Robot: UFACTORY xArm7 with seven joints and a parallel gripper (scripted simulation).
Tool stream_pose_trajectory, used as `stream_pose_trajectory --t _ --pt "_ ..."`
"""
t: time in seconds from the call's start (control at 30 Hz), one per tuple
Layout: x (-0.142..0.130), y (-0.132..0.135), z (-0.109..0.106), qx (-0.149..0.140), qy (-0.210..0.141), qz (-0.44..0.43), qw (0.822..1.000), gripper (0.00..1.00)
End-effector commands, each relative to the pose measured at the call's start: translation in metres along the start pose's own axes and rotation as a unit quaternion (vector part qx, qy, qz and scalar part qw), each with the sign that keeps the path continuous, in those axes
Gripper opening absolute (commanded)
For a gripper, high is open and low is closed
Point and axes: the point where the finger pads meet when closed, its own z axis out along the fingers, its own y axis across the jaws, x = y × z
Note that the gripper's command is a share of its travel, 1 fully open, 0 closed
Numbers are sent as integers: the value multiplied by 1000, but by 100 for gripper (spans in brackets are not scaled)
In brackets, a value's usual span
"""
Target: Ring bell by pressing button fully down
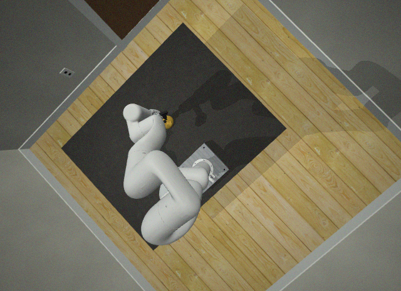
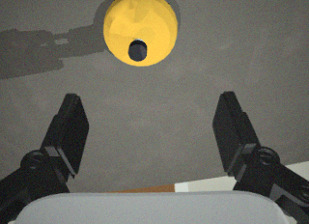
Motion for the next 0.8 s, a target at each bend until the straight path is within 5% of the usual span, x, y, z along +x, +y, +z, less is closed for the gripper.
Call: stream_pose_trajectory --t 0.0,0.6,0.63,0.77 --pt "-1 -9 -1 -5 -11 25 1000 100" --pt "-1 -13 -1 -8 -16 37 999 100" --pt "-1 -13 -1 -8 -16 37 999 0" --pt "-1 -13 -1 -8 -16 37 999 0"
